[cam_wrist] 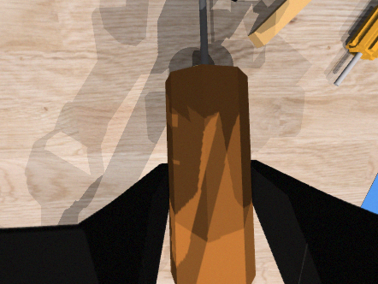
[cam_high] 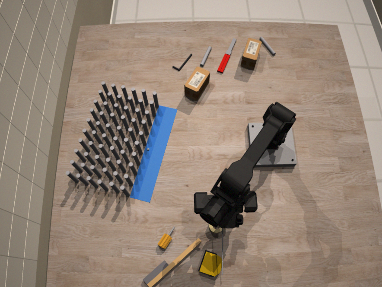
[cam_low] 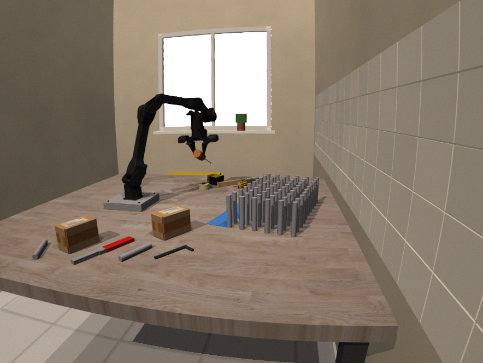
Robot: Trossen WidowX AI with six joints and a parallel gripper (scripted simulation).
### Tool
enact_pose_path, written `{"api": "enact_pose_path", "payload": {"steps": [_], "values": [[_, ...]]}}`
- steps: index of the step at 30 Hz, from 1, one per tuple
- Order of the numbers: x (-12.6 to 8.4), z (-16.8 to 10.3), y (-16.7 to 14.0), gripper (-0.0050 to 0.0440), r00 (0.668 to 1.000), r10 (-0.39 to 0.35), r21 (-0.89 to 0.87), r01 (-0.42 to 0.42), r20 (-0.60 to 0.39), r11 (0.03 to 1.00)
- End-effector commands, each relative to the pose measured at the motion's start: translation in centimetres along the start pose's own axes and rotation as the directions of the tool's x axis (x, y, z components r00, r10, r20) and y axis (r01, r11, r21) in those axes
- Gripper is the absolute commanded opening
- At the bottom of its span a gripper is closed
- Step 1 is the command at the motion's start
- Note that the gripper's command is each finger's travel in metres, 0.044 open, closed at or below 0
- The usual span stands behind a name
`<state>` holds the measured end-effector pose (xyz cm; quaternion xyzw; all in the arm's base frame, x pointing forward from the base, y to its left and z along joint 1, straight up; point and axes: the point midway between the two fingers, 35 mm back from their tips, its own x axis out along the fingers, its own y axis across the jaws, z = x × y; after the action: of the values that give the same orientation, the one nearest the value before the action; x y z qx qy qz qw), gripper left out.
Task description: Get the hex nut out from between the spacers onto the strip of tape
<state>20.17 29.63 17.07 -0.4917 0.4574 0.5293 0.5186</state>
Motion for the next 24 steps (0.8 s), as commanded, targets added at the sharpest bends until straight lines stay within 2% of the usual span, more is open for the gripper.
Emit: {"api": "enact_pose_path", "payload": {"steps": [1,9,12,24], "values": [[-1.2,1.8,0.3,-0.005,0.998,0.01,-0.125,-0.003,0.055,0.992],[-1.2,4.6,1.6,-0.005,0.991,0.079,-0.383,-0.034,0.104,0.923],[-1.2,4.9,1.8,-0.005,0.99,0.088,-0.414,-0.035,0.11,0.91],[-1.2,8.9,4.2,-0.005,0.965,0.198,-0.735,-0.009,0.17,0.678]]}}
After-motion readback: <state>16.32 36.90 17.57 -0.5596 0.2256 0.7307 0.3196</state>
